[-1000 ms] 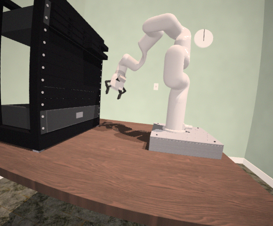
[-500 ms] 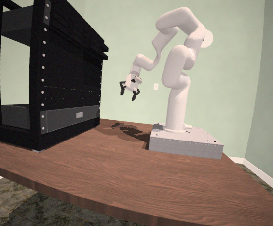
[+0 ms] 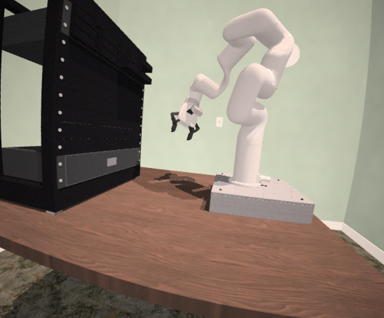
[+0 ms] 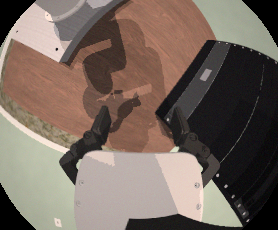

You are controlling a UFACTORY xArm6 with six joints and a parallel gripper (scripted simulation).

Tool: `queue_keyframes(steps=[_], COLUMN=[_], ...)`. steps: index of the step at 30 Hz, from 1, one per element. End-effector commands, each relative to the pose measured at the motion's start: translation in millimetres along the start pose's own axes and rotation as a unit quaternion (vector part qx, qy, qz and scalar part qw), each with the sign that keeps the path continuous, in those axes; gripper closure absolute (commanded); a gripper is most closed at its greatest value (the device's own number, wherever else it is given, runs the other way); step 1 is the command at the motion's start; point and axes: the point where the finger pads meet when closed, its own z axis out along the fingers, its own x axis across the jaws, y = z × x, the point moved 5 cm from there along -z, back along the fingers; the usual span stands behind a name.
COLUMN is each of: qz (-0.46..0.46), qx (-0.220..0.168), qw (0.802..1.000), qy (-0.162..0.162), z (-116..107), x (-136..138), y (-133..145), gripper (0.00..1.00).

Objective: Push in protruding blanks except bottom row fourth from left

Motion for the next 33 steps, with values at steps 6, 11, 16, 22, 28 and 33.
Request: queue_keyframes(steps=[6,11,16,22,28,33], qz=[0.015,0.032,0.044,0.064,0.084,0.093], qx=[-0.046,-0.093,-0.123,-0.173,-0.232,-0.253], qw=[0.996,0.984,0.972,0.942,0.899,0.876], qy=[0.071,0.147,0.196,0.282,0.363,0.4], z=[-23,-45,-59,-81,-102,-111], x=[17,34,46,66,93,104], y=[-15,-33,-45,-66,-88,-97], gripper=[0.0,0.0,0.0,0.0,0.0,0.0])
